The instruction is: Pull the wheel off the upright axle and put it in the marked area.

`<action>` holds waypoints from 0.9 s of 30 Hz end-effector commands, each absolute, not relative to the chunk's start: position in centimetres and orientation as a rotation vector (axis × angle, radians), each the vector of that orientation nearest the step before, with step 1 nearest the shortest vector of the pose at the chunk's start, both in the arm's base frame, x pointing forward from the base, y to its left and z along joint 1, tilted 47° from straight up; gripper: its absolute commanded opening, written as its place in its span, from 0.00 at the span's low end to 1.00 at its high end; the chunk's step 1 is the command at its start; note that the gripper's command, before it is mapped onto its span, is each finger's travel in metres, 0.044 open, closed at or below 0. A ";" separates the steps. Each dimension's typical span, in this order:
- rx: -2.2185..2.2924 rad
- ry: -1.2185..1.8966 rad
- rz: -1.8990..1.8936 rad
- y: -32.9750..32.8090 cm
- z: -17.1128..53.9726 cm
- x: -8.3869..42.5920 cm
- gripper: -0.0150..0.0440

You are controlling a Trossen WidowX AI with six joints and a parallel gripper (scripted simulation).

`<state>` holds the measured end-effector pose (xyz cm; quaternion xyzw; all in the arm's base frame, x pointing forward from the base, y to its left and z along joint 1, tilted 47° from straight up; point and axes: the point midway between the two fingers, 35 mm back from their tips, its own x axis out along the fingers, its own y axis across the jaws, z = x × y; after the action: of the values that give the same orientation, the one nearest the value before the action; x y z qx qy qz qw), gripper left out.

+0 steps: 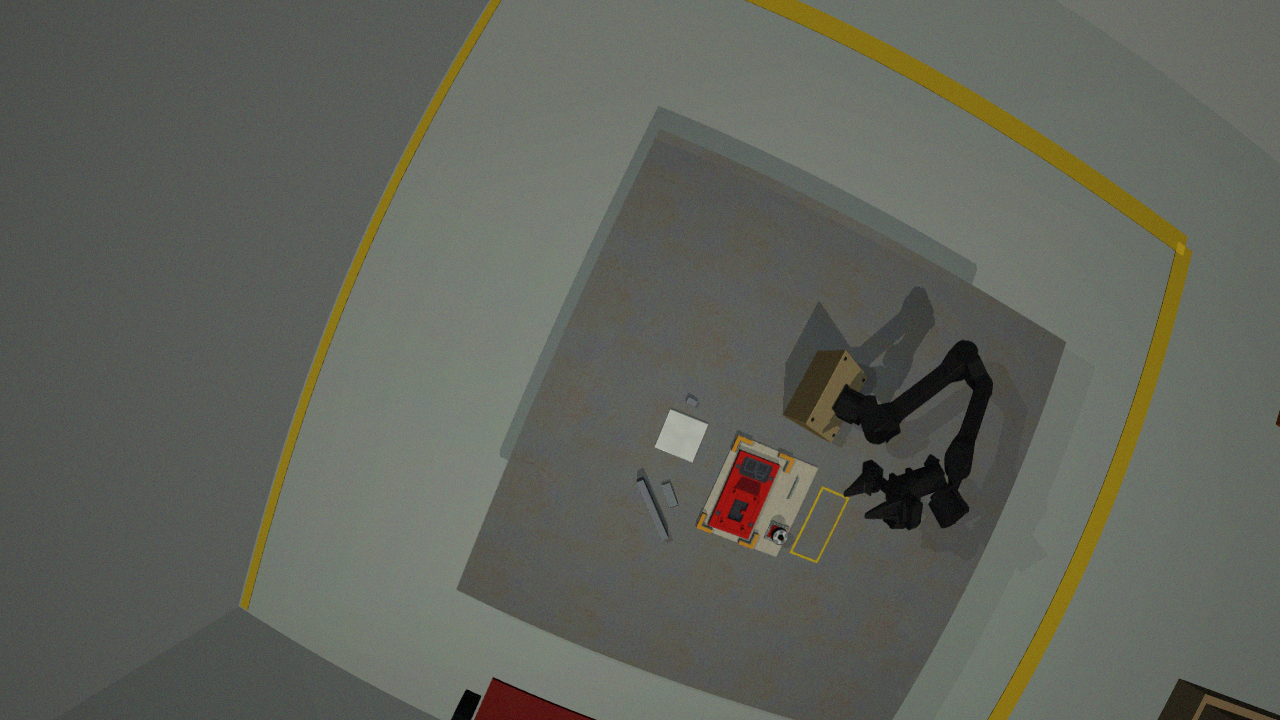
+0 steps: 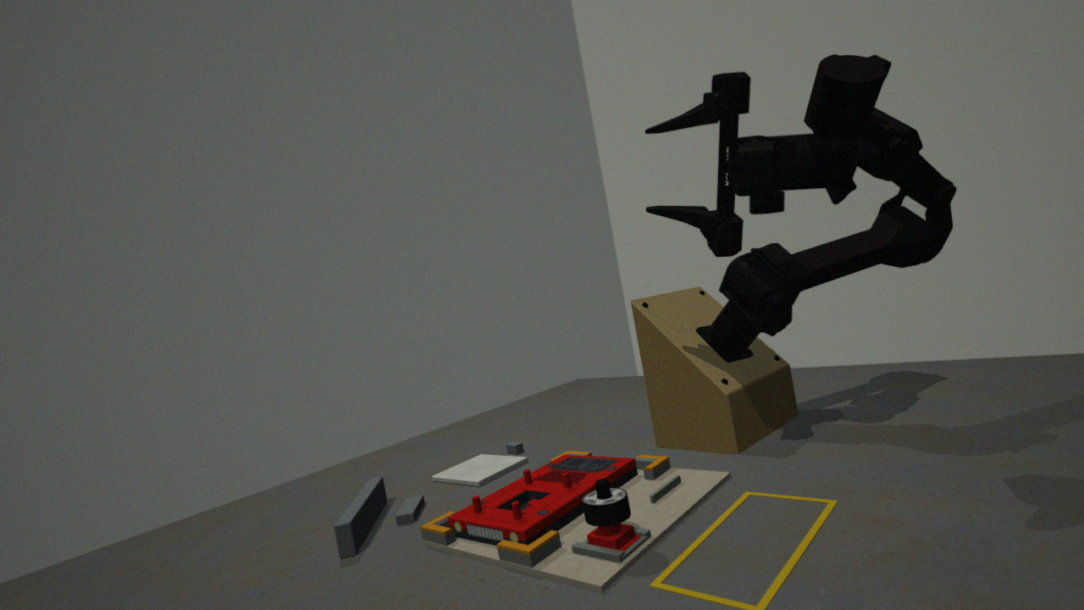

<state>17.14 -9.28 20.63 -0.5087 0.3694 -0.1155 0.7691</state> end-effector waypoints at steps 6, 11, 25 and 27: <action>-0.935 0.810 -0.178 -8.2 20.2 18.8 0.76; -0.735 0.840 -0.109 -7.0 19.6 20.6 0.76; -0.146 1.000 -0.005 -3.5 17.2 25.5 0.76; -0.062 1.028 -0.001 -3.0 16.8 26.3 0.76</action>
<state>25.37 -3.60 17.22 -0.0760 0.4777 -0.0038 0.8752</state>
